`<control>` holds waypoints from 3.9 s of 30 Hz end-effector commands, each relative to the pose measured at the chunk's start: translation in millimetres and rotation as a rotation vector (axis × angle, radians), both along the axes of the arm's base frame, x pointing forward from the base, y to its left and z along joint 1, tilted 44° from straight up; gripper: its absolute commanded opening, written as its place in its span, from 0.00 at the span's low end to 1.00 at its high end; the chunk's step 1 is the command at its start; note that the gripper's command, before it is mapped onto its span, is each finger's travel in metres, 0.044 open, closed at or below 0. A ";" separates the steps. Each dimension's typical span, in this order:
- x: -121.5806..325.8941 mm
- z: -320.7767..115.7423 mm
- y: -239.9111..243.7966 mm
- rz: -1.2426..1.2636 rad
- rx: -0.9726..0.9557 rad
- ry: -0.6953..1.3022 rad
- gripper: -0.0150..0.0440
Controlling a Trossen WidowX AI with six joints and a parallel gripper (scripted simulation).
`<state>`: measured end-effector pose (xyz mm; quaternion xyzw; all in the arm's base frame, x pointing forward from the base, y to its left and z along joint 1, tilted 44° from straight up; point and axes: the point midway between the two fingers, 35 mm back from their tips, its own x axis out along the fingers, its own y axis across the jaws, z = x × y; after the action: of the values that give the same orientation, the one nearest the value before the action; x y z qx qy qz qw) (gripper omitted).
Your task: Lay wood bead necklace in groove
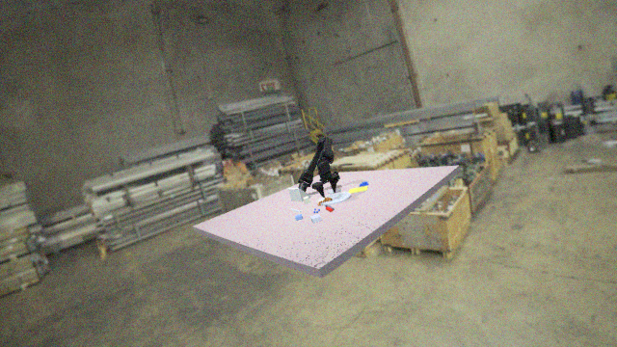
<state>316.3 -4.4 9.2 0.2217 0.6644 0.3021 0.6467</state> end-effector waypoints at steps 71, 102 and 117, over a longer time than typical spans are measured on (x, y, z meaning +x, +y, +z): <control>-21.6 -33.7 -4.9 0.924 0.076 -0.860 0.85; -21.6 -33.7 -4.9 0.924 0.076 -0.860 0.25; -21.6 -33.7 -4.9 0.924 0.076 -0.860 0.25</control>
<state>295.1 -9.3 -24.3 -0.2067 0.3607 0.6354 0.6507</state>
